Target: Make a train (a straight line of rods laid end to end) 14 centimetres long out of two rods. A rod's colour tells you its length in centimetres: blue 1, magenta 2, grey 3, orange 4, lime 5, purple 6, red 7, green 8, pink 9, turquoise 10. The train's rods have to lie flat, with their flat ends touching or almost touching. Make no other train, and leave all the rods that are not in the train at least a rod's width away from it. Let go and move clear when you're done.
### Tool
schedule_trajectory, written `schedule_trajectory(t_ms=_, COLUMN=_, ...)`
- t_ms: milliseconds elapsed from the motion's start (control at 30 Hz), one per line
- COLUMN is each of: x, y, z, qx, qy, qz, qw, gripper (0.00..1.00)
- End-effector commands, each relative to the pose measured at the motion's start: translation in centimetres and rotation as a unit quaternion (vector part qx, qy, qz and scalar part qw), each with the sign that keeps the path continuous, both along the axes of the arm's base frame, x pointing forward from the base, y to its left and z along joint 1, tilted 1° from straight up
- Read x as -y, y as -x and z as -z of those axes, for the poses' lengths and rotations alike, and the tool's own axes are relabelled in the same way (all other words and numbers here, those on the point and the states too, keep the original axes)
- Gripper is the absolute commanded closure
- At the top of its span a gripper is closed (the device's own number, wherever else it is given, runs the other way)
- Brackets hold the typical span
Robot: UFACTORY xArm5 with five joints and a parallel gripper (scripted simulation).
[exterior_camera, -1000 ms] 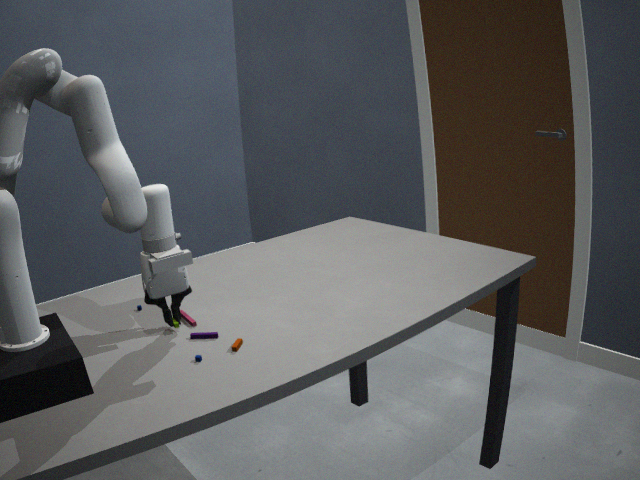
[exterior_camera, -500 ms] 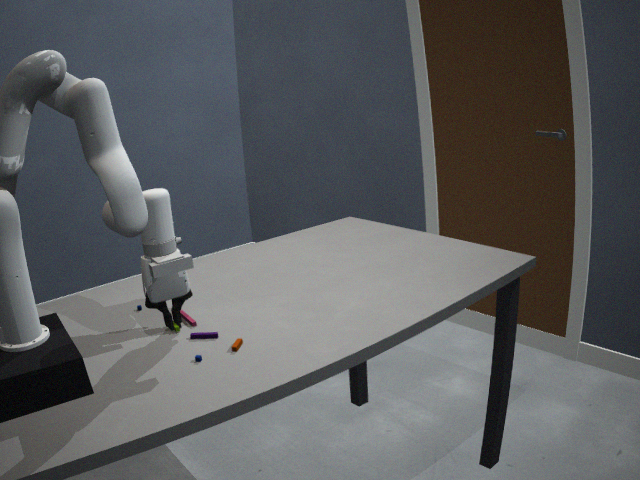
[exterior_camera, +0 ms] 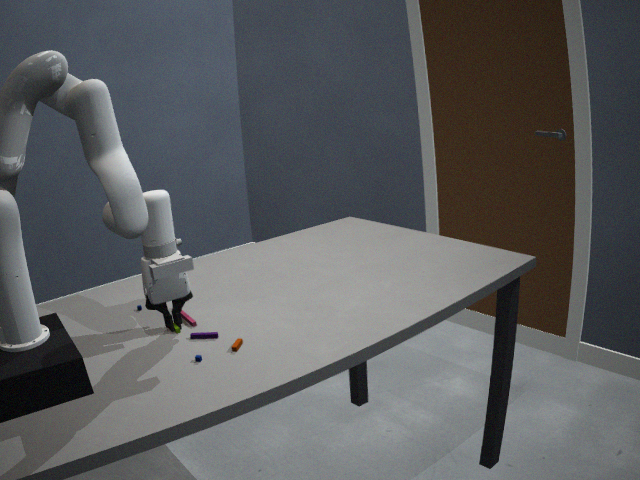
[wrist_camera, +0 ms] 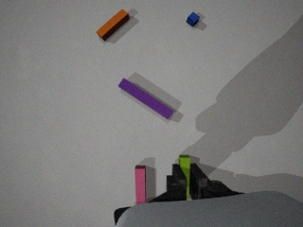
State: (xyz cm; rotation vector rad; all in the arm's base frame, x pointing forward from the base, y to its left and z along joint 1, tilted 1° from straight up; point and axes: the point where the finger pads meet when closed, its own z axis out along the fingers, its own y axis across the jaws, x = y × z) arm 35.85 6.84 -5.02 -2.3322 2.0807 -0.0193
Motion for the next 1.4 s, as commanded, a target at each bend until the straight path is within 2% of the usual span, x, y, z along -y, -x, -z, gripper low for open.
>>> schedule_trajectory(t_ms=0, x=-0.02, y=-0.11, z=-0.07, qx=0.001, qy=0.0, qz=0.0, qw=1.0, gripper=0.96)
schedule_trajectory(t_ms=833, x=-0.02, y=-0.11, z=-0.07, qx=0.001, qy=0.0, qz=0.0, qw=1.0, gripper=0.96)
schedule_trajectory(t_ms=867, x=-0.02, y=-0.11, z=-0.07, qx=0.001, qy=0.0, qz=0.0, qw=1.0, gripper=0.92)
schedule_trajectory(t_ms=933, x=-0.02, y=-0.11, z=-0.07, qx=0.001, qy=0.0, qz=0.0, qw=1.0, gripper=0.92)
schedule_trajectory(t_ms=967, x=-0.02, y=-0.11, z=-0.07, qx=0.001, qy=0.0, qz=0.0, qw=1.0, gripper=0.88)
schedule_trajectory(t_ms=1033, x=-0.02, y=-0.11, z=-0.07, qx=0.001, qy=0.0, qz=0.0, qw=1.0, gripper=0.88)
schedule_trajectory(t_ms=1067, x=-0.02, y=-0.11, z=-0.07, qx=0.001, qy=0.0, qz=0.0, qw=1.0, gripper=0.84)
schedule_trajectory(t_ms=1200, x=-0.02, y=-0.11, z=-0.07, qx=0.001, qy=0.0, qz=0.0, qw=1.0, gripper=0.84)
schedule_trajectory(t_ms=1233, x=-0.02, y=-0.11, z=-0.07, qx=0.001, qy=0.0, qz=0.0, qw=1.0, gripper=0.8)
schedule_trajectory(t_ms=1300, x=-0.02, y=-0.11, z=-0.07, qx=0.001, qy=0.0, qz=0.0, qw=1.0, gripper=0.8)
schedule_trajectory(t_ms=1333, x=-0.02, y=-0.11, z=-0.07, qx=0.001, qy=0.0, qz=0.0, qw=1.0, gripper=0.76)
schedule_trajectory(t_ms=1367, x=-0.02, y=-0.11, z=-0.07, qx=0.001, qy=0.0, qz=0.0, qw=1.0, gripper=0.76)
